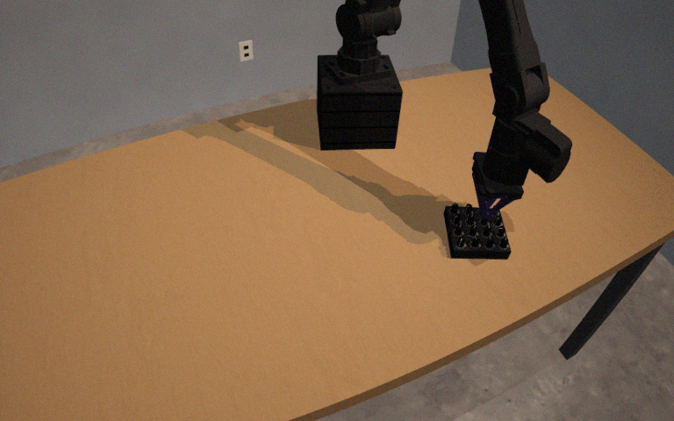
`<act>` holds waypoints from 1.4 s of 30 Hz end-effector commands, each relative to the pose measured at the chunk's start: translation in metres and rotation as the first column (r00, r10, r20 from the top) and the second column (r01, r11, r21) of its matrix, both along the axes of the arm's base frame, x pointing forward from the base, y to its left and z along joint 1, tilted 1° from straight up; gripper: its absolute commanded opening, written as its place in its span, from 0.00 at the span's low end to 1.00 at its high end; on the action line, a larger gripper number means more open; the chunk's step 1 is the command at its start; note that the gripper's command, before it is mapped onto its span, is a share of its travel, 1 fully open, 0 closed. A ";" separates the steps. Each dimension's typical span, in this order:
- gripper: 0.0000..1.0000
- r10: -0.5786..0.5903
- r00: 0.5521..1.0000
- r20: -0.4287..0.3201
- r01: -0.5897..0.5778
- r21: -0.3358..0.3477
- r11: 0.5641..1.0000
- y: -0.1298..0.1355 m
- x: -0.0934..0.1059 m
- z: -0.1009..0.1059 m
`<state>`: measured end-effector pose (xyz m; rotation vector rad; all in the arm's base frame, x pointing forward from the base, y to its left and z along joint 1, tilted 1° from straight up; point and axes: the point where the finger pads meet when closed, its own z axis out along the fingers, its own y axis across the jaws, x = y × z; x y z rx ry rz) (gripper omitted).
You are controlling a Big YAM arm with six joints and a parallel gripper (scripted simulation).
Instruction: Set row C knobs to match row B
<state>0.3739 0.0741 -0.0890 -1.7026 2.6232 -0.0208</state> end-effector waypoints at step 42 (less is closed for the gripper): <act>0.18 0.013 1.000 0.016 -0.013 0.007 1.000 0.004 0.009 -0.015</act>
